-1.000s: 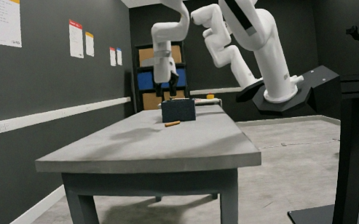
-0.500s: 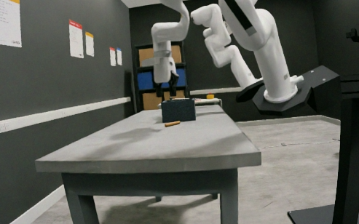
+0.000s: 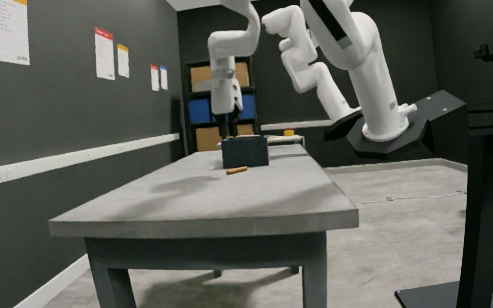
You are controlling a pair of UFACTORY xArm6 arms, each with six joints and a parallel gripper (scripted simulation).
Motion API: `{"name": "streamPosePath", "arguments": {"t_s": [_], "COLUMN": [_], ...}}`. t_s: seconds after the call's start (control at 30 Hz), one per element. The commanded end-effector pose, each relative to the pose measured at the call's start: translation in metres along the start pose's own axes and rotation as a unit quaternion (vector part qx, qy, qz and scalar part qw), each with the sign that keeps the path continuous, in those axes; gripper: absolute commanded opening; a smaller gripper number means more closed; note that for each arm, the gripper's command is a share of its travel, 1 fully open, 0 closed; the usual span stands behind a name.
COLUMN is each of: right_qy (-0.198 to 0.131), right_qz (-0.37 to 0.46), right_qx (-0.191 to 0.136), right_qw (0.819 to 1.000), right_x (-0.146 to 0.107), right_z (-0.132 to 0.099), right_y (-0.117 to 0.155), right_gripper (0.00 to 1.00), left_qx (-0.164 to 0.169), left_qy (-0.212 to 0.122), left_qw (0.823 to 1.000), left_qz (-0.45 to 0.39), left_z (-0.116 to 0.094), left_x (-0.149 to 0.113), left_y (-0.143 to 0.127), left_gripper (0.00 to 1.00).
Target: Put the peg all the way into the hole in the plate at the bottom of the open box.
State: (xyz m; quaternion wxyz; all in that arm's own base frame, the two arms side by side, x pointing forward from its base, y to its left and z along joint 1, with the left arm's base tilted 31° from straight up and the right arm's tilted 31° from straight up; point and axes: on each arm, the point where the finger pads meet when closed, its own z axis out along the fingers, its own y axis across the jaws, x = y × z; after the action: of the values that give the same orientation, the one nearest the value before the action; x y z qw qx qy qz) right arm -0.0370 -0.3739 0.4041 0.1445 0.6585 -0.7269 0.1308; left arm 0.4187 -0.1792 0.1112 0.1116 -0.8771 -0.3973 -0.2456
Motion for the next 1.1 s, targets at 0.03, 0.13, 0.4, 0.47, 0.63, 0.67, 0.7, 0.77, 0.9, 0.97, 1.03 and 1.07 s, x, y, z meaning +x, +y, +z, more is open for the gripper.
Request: {"name": "streamPosePath", "arguments": {"t_s": [0.03, 0.13, 0.4, 0.47, 0.63, 0.67, 0.7, 0.77, 0.9, 0.97, 1.03, 1.07], "right_qy": [0.001, 0.001, 0.001, 0.001, 0.001, 0.001, 0.001, 0.001, 0.001, 0.001, 0.001, 0.001], "right_qz": [0.0, 0.0, 0.0, 0.0, 0.0, 0.0, 0.0, 0.0, 0.0, 0.0, 0.0, 0.0], "right_qx": [0.0, 0.0, 0.0, 0.0, 0.0, 0.0, 0.0, 0.0, 0.0, 0.0, 0.0, 0.0], "right_qw": [1.0, 1.0, 1.0, 1.0, 1.0, 1.0, 1.0, 1.0, 1.0, 1.0, 1.0, 1.0], "right_x": [0.0, 0.0, 0.0, 0.0, 0.0, 0.0, 0.0, 0.0, 0.0, 0.0, 0.0, 0.0], "right_z": [-0.001, -0.001, -0.001, -0.001, -0.001, -0.001, -0.001, -0.001, -0.001, -0.001, -0.001, -0.001], "right_y": [0.0, 0.0, 0.0, 0.0, 0.0, 0.0, 0.0, 0.0, 0.0, 0.0, 0.0, 0.0], "right_gripper": [1.0, 1.0, 1.0, 1.0, 1.0, 1.0, 1.0, 1.0, 1.0, 1.0, 1.0, 1.0], "left_qx": [-0.001, -0.001, -0.001, -0.001, -0.001, -0.001, -0.001, -0.001, -0.001, -0.001, -0.001, -0.001], "left_qy": [0.0, 0.0, 0.0, 0.0, 0.0, 0.0, 0.0, 0.0, 0.0, 0.0, 0.0, 0.0], "left_qw": [1.0, 1.0, 1.0, 1.0, 1.0, 1.0, 1.0, 1.0, 1.0, 1.0, 1.0, 1.0], "left_qz": [0.0, 0.0, 0.0, 0.0, 0.0, 0.0, 0.0, 0.0, 0.0, 0.0, 0.0, 0.0], "left_z": [-0.001, 0.0, 0.006, 0.008, 0.014, 0.016, 0.018, 0.022, 0.032, 0.036, 0.039, 0.039], "left_x": [0.0, 0.0, 0.0, 0.0, 0.0, 0.0, 0.0, 0.0, 0.0, 0.0, 0.0, 0.0], "left_y": [0.001, 0.001, 0.001, 0.001, 0.001, 0.001, 0.001, 0.001, 0.001, 0.001, 0.001, 0.001], "left_gripper": [0.44, 0.44, 0.44, 0.44, 0.44, 0.44, 0.44, 0.44, 0.44, 0.44, 0.44, 0.44]}}
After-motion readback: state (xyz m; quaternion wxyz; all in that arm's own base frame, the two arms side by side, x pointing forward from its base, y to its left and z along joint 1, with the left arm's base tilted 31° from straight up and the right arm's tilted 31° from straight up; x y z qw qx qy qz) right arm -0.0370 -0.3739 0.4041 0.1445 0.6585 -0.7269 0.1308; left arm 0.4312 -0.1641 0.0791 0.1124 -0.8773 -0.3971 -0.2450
